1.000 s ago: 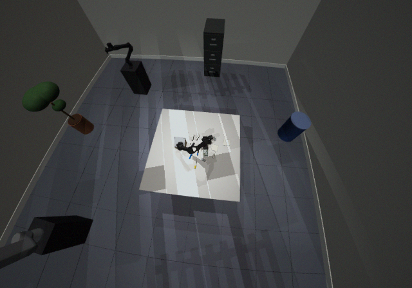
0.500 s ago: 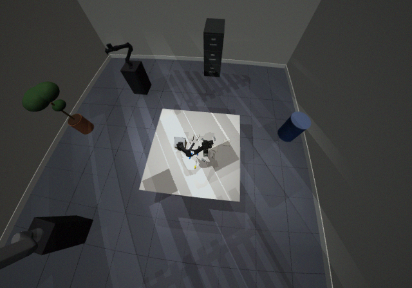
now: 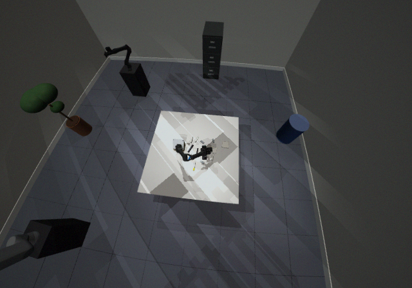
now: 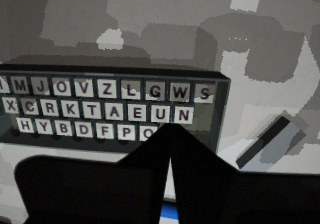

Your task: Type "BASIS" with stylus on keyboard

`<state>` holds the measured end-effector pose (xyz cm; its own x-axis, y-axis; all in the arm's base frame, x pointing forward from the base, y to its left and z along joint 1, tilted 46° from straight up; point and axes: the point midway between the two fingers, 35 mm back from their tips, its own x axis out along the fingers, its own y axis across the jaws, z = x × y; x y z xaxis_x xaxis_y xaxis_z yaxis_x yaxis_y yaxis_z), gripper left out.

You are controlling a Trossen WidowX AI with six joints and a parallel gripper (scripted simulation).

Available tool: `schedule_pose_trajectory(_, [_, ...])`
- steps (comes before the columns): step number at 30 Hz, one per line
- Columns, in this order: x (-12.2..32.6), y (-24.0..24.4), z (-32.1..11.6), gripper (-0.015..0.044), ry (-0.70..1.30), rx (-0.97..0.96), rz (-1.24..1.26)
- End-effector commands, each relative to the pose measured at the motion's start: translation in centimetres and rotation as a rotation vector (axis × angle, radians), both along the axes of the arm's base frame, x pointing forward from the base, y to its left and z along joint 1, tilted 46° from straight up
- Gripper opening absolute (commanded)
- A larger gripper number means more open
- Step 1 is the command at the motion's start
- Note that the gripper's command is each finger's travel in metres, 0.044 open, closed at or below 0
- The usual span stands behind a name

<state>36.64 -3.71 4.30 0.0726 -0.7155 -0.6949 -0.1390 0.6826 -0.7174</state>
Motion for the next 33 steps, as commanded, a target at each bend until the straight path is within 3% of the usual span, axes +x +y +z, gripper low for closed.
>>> schedule_pose_trajectory(1, [0.0, -0.3, 0.4, 0.0, 0.014, -0.005, 0.014])
schedule_pose_trajectory(7, [-0.1, -0.2, 0.3, 0.0, 0.014, -0.005, 0.014])
schedule_pose_trajectory(12, [-3.0, 0.9, -1.2, 0.0, 0.016, -0.004, 0.014])
schedule_pose_trajectory(23, [-3.2, 1.0, -1.3, 0.0, 0.016, -0.004, 0.014])
schedule_pose_trajectory(29, [-4.2, 5.6, -6.2, 0.0, 0.016, 0.0, 0.014])
schedule_pose_trajectory(33, [-4.3, 5.8, -6.4, 0.0, 0.016, -0.001, 0.014])
